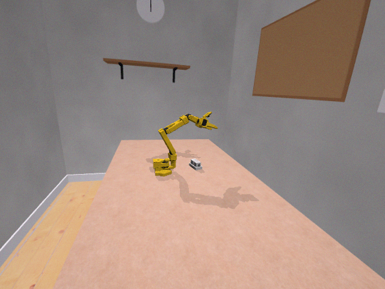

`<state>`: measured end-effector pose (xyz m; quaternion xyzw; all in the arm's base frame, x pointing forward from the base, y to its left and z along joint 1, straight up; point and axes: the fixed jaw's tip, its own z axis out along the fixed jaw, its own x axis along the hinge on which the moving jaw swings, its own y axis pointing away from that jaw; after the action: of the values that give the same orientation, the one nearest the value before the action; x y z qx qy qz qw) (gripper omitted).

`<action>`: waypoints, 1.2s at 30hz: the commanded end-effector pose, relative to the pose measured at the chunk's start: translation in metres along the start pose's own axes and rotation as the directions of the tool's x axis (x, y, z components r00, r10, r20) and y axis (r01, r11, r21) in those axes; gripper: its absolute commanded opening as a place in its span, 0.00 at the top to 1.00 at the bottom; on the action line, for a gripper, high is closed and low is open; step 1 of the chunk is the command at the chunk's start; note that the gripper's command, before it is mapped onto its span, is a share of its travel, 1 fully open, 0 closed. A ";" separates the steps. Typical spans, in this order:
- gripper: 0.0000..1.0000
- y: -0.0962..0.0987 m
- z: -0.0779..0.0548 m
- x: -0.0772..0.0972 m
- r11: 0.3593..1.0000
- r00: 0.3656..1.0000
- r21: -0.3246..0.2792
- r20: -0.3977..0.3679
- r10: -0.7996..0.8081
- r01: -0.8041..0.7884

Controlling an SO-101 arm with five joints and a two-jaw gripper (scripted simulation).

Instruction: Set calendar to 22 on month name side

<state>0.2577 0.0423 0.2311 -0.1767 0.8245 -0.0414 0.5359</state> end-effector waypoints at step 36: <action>0.65 0.017 -0.034 0.105 0.352 0.366 -0.481 -0.069 -0.928 0.803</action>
<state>0.1887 0.0218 0.1470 -0.6605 0.6868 -0.1853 0.2404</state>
